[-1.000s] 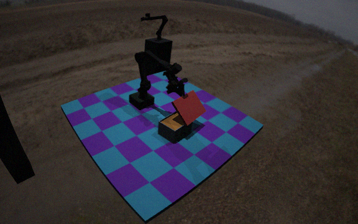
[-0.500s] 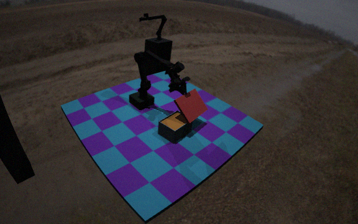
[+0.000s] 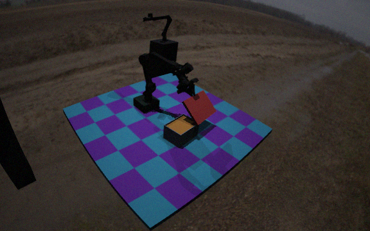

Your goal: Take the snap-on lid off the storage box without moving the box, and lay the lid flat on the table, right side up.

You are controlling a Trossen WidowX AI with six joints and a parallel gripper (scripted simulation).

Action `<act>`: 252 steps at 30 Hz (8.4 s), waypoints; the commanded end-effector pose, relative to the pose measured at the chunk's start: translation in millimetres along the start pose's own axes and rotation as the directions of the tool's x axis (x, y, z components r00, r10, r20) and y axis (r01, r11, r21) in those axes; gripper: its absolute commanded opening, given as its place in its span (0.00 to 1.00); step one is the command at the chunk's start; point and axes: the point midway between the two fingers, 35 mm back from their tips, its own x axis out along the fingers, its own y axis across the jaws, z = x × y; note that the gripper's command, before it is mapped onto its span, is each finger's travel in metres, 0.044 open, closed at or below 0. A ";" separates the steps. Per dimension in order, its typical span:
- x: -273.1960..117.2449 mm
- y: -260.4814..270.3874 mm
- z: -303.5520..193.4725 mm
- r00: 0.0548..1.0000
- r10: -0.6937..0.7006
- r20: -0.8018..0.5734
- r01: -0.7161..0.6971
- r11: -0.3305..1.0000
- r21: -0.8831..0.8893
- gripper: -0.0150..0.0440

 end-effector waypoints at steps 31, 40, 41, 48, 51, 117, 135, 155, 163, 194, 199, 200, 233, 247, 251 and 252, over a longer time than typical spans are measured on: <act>-6.6 -0.9 -67.5 1.000 0.008 -0.002 -0.008 1.000 0.012 0.25; -8.3 -2.0 -85.4 1.000 0.008 -0.003 -0.008 1.000 0.013 0.25; -8.4 -2.1 -87.4 1.000 0.008 -0.003 -0.008 1.000 0.013 0.25; -9.7 -3.0 -101.3 1.000 0.007 -0.004 -0.007 1.000 0.014 0.25; -10.3 -3.3 -107.2 1.000 0.007 -0.004 -0.007 1.000 0.015 0.25; 0.6 -29.7 -168.6 1.000 0.006 -0.008 -0.006 1.000 0.019 0.25; 10.0 -40.8 -168.8 1.000 0.006 -0.008 -0.006 1.000 0.019 0.25; 20.4 -53.0 -169.1 1.000 0.006 -0.008 -0.006 1.000 0.019 0.25; 24.5 -57.9 -169.2 1.000 0.006 -0.008 -0.006 1.000 0.019 0.25; 40.6 -77.0 -169.6 1.000 0.006 -0.008 -0.006 1.000 0.019 0.25; 43.2 -80.1 -169.7 1.000 0.006 -0.008 -0.006 1.000 0.019 0.25; 43.7 -80.7 -169.7 1.000 0.006 -0.008 -0.006 1.000 0.019 0.25; 60.8 -101.1 -170.0 1.000 0.006 -0.007 -0.005 1.000 0.019 0.25; 68.1 -109.7 -170.2 1.000 0.005 -0.007 -0.005 1.000 0.019 0.25; 70.2 -112.2 -170.2 1.000 0.005 -0.007 -0.005 1.000 0.019 0.25; 70.7 -112.8 -170.3 1.000 0.005 -0.007 -0.005 1.000 0.019 0.25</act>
